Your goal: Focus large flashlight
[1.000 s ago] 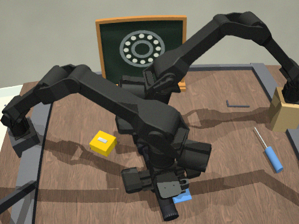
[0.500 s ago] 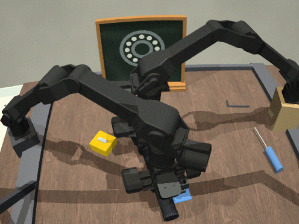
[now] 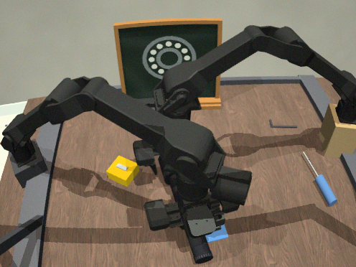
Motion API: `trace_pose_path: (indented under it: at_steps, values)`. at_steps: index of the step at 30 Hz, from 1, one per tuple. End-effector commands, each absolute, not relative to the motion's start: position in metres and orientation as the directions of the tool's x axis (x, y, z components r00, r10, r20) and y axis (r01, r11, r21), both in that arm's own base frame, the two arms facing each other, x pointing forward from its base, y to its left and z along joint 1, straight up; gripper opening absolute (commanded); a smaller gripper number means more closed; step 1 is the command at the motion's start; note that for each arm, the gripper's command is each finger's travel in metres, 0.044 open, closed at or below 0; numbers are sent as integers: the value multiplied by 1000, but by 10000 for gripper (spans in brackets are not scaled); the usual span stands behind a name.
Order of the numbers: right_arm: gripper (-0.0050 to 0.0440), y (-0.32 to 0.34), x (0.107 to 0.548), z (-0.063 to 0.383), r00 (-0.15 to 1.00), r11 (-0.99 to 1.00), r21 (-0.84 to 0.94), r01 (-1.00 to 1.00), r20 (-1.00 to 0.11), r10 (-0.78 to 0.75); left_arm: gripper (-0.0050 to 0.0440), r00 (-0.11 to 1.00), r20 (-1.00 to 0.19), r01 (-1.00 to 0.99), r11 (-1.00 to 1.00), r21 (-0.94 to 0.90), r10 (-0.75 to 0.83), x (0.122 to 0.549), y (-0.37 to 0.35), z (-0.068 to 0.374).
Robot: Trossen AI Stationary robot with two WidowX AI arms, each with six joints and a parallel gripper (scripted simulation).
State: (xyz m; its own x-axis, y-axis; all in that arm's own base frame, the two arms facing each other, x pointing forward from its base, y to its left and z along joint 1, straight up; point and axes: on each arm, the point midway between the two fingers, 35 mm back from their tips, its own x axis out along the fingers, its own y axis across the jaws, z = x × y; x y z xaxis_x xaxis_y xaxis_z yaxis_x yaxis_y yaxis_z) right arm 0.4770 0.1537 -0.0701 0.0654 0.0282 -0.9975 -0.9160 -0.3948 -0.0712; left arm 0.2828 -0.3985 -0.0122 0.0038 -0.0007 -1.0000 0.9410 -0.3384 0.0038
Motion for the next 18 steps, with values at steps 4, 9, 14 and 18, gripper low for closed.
trace_pose_path:
  at_steps: [4, 9, 14, 18]
  values:
    - [440, 155, 483, -58, 95, -392, -102, -914, -995, 36, 130, 18, -999, 940, -339, 27, -29, 285, -403, 1]
    - [440, 155, 482, -44, 95, -392, -102, -914, -995, 36, 130, 18, -999, 940, -339, 27, -29, 285, -403, 1]
    - [440, 154, 480, -26, 98, -392, -104, -914, -995, 37, 130, 18, -999, 940, -339, 27, -29, 285, -403, 1]
    - [440, 154, 480, -19, 100, -392, -107, -914, -994, 38, 130, 18, -999, 940, -339, 27, -29, 285, -403, 1]
